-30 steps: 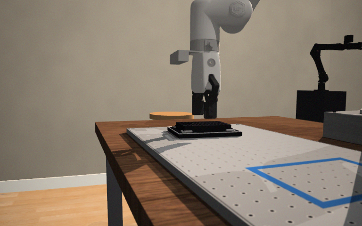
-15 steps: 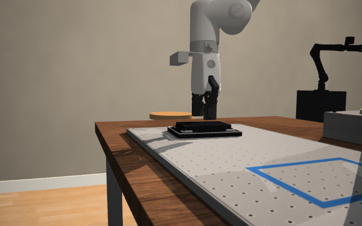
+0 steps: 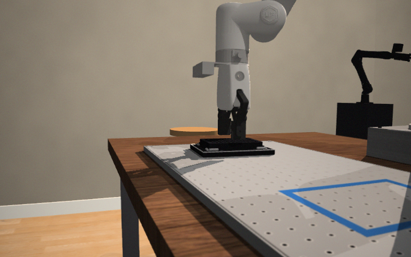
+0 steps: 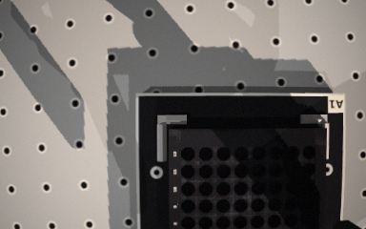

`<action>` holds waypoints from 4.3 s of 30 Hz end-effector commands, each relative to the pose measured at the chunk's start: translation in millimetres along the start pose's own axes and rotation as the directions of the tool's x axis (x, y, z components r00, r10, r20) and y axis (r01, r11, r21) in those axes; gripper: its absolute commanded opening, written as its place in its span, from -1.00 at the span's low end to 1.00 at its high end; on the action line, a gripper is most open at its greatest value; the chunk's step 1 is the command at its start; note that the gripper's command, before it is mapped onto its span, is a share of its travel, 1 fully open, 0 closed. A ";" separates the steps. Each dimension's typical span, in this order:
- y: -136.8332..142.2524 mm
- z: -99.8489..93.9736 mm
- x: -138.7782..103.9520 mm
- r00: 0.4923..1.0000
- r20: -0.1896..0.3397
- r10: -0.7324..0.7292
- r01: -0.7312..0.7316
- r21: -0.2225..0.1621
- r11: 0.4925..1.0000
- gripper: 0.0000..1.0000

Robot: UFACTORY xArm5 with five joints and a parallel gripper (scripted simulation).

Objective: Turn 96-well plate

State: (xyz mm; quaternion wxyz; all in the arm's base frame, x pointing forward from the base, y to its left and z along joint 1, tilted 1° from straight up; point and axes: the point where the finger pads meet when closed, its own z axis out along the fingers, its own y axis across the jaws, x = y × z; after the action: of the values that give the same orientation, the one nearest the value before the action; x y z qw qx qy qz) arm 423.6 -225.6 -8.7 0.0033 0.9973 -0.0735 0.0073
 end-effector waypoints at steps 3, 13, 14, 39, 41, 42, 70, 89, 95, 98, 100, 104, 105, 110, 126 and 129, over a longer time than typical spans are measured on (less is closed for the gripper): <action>0.5 4.0 1.4 1.000 -0.002 0.000 0.000 -0.006 1.000 1.00; 0.6 9.3 1.4 1.000 -0.002 0.000 0.000 -0.006 1.000 1.00; 0.6 10.0 1.4 1.000 -0.002 0.000 0.000 -0.006 1.000 1.00; 0.6 11.3 1.4 1.000 -0.002 0.000 0.000 -0.006 1.000 -1.00; 0.6 11.3 1.4 1.000 -0.002 0.000 0.000 -0.006 1.000 -1.00; 0.6 11.3 1.4 1.000 -0.002 0.000 0.000 -0.006 1.000 -1.00; 0.6 11.3 1.4 1.000 -0.002 0.000 0.000 -0.006 1.000 -1.00; 0.6 11.3 1.4 1.000 -0.002 0.000 0.000 -0.006 1.000 -1.00; 0.5 8.6 1.4 1.000 -0.002 0.000 0.000 -0.006 1.000 -1.00; 0.5 6.6 1.4 1.000 -0.002 0.000 0.000 -0.006 1.000 -1.00; 0.5 5.3 1.4 1.000 -0.002 0.000 0.000 -0.006 1.000 -1.00; 0.5 2.6 1.4 1.000 -0.002 0.000 0.000 -0.006 1.000 -1.00; 0.5 2.0 1.4 1.000 -0.002 0.000 0.000 -0.006 1.000 -1.00; 0.5 0.0 1.4 1.000 -0.002 0.000 0.000 -0.006 1.000 -1.00; 0.5 -8.7 1.4 1.000 -0.002 0.000 0.000 -0.006 1.000 -1.00; 0.5 -8.7 1.4 1.000 -0.002 0.000 0.000 -0.006 1.000 -1.00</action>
State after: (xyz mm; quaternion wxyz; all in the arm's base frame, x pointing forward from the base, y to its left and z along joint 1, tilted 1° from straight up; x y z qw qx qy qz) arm 423.6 -225.6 -2.0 0.0033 0.9973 -0.0735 0.0075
